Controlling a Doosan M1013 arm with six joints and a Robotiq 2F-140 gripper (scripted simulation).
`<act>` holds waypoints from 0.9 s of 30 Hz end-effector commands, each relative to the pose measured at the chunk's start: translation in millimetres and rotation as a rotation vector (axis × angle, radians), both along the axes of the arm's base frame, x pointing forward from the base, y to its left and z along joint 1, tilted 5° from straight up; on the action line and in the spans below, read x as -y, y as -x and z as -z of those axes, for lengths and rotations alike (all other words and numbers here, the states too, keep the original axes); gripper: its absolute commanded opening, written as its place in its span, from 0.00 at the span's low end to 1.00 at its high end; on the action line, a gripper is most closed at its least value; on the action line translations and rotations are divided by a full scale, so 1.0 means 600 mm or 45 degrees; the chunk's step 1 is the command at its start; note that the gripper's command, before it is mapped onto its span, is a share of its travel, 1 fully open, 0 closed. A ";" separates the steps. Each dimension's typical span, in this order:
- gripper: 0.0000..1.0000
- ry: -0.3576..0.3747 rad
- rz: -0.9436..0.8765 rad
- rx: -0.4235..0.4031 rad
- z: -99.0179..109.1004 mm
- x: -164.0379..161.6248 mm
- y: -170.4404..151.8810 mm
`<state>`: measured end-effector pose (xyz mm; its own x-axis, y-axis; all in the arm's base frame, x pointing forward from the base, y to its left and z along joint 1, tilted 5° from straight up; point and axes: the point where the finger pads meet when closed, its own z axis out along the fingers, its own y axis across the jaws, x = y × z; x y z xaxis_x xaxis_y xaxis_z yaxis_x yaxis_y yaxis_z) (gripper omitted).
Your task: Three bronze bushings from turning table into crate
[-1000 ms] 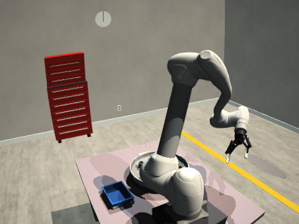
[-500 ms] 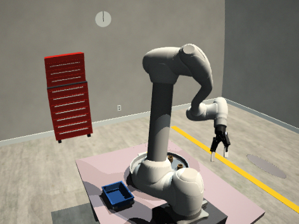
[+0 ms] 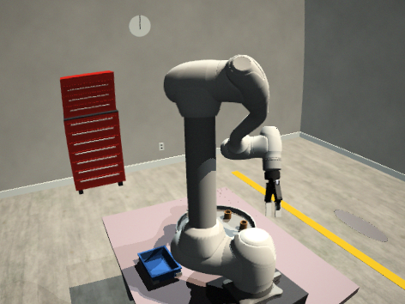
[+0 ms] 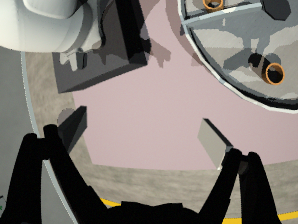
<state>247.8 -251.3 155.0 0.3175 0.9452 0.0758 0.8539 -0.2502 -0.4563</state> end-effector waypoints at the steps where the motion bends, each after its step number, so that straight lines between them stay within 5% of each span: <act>1: 1.00 0.129 0.060 0.073 0.005 -0.053 -0.044; 15: 1.00 0.320 0.275 0.347 0.012 -0.208 -0.128; 27: 1.00 0.350 0.450 0.542 0.009 -0.317 -0.162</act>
